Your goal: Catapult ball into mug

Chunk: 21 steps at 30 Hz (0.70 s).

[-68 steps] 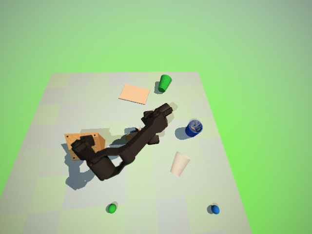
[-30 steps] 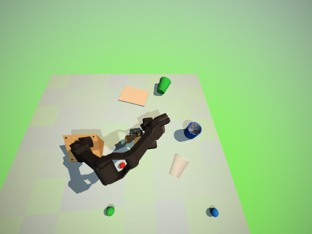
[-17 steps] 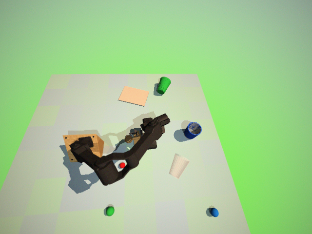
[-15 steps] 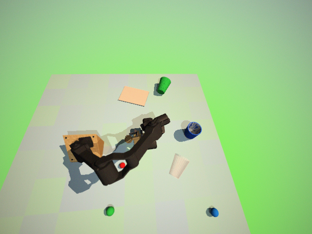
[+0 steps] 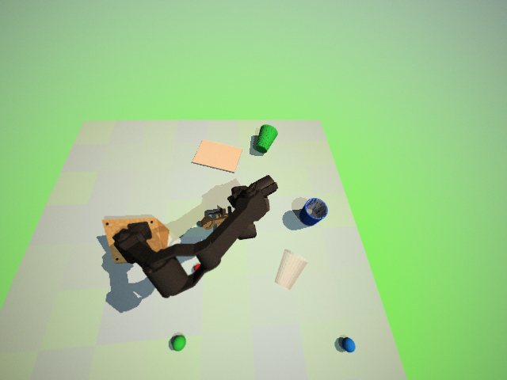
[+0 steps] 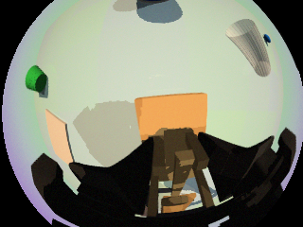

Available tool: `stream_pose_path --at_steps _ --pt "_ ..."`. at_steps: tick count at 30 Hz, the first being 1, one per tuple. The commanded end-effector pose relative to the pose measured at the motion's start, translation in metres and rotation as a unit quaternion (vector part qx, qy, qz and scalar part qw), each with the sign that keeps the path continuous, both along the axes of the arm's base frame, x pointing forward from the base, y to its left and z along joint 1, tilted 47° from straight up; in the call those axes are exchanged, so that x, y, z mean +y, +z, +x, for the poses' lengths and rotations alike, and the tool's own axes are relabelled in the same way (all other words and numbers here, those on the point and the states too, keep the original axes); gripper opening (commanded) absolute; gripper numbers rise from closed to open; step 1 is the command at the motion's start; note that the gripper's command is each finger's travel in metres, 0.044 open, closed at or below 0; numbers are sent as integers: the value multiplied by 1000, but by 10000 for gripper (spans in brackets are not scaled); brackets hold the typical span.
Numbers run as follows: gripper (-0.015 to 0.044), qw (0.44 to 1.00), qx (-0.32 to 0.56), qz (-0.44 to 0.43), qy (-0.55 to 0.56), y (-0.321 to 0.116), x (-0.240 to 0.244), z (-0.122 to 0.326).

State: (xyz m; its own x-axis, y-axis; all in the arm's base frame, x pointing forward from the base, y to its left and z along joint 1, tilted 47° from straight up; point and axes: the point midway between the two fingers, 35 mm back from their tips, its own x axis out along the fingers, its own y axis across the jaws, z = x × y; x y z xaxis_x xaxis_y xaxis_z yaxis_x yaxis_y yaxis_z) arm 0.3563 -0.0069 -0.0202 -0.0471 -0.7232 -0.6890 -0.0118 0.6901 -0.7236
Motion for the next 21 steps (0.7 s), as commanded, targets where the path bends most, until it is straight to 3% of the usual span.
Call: stream_pose_path --at_steps 1,21 --pt "0 1000 -1 1 -4 5 3 0" --pt "0 1000 0 1 -4 -17 -20 -1"
